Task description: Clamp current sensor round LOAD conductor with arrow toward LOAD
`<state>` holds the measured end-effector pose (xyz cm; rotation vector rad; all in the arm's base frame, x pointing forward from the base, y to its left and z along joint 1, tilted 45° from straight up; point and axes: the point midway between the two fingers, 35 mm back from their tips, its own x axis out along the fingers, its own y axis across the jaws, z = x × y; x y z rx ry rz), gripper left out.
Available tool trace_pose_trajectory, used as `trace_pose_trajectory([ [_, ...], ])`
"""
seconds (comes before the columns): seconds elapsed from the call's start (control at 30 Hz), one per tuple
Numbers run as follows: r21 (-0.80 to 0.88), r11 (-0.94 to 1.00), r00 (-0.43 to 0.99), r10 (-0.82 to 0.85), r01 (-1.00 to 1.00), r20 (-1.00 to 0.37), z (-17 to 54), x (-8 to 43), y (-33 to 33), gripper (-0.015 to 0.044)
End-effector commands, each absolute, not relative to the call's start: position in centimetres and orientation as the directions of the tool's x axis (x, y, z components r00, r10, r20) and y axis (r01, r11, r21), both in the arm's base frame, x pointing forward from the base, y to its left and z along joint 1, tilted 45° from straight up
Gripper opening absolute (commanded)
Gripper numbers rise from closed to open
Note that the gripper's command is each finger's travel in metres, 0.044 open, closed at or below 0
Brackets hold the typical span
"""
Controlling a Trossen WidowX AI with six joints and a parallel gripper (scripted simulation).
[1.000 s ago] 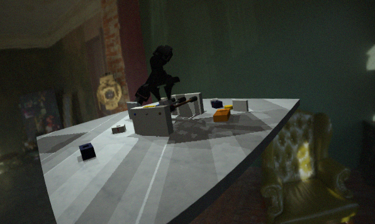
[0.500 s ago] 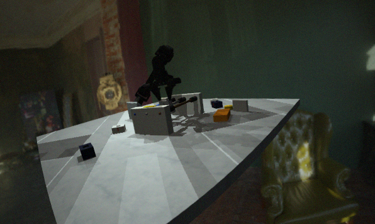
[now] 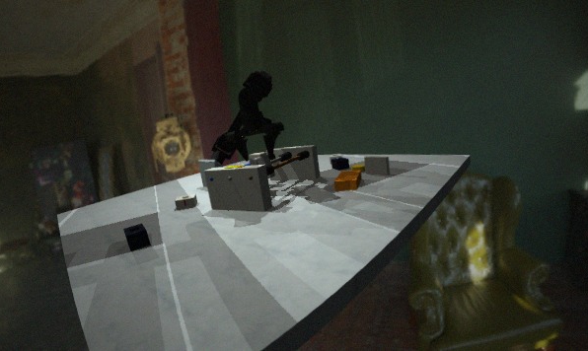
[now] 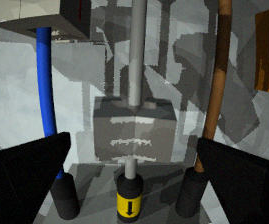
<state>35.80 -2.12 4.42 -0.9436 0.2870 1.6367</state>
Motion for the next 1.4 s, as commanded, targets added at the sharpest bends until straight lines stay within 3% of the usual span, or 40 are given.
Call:
trace_pose_trajectory([
  [0.0, -0.282, -0.318, -0.029, 0.708, -0.905, -0.706, 3.0, 35.6, -0.2, 0.0440],
  [0.9, -0.282, -0.319, -0.030, 0.708, -0.905, -0.706, 0.7, 35.6, 2.2, 0.0440],
  [1.37, -0.289, -0.326, -0.026, 0.702, -0.900, -0.712, 1.0, 35.7, 1.9, 0.0347],
])
